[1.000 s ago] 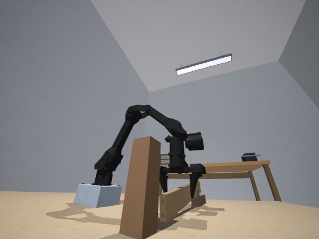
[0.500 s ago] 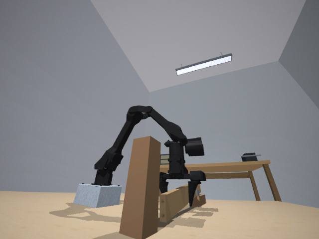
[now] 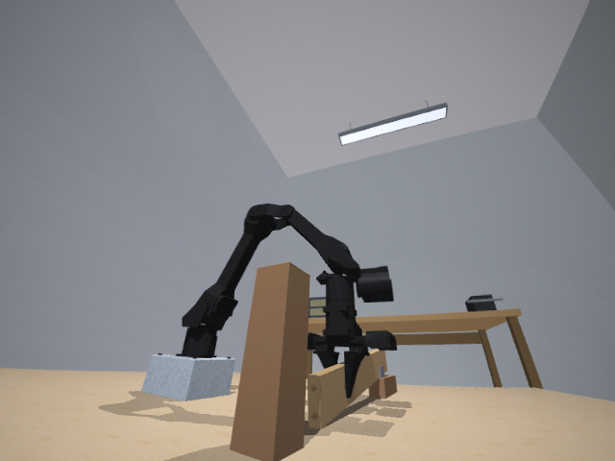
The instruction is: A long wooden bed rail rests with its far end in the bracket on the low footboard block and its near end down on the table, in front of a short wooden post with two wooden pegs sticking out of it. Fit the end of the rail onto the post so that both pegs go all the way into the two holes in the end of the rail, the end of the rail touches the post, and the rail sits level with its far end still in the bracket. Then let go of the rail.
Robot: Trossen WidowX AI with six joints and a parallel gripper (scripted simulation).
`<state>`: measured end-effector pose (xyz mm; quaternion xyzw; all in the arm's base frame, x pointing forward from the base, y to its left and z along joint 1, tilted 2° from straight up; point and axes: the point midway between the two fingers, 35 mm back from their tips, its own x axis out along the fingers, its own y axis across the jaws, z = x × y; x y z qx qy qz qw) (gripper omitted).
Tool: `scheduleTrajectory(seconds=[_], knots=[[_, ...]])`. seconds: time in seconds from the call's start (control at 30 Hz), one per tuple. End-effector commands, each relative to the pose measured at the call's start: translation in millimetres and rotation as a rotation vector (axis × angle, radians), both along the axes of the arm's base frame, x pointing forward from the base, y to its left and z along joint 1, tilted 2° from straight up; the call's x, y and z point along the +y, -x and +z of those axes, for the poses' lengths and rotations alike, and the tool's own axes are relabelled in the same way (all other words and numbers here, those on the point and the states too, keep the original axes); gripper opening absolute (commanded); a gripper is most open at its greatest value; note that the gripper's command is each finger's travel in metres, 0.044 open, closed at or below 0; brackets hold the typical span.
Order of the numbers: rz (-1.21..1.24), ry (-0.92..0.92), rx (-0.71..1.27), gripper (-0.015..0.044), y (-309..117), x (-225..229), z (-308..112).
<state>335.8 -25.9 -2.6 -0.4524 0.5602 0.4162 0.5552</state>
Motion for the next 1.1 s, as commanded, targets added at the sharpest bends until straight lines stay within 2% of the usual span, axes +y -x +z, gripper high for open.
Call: scheduleTrajectory(seconds=[0.0,1.07], knots=[[0.004,-0.004,0.000,0.0000,-0.1,0.5,-0.5],[0.004,-0.004,-0.001,0.0000,-0.8,0.0,9.1]])
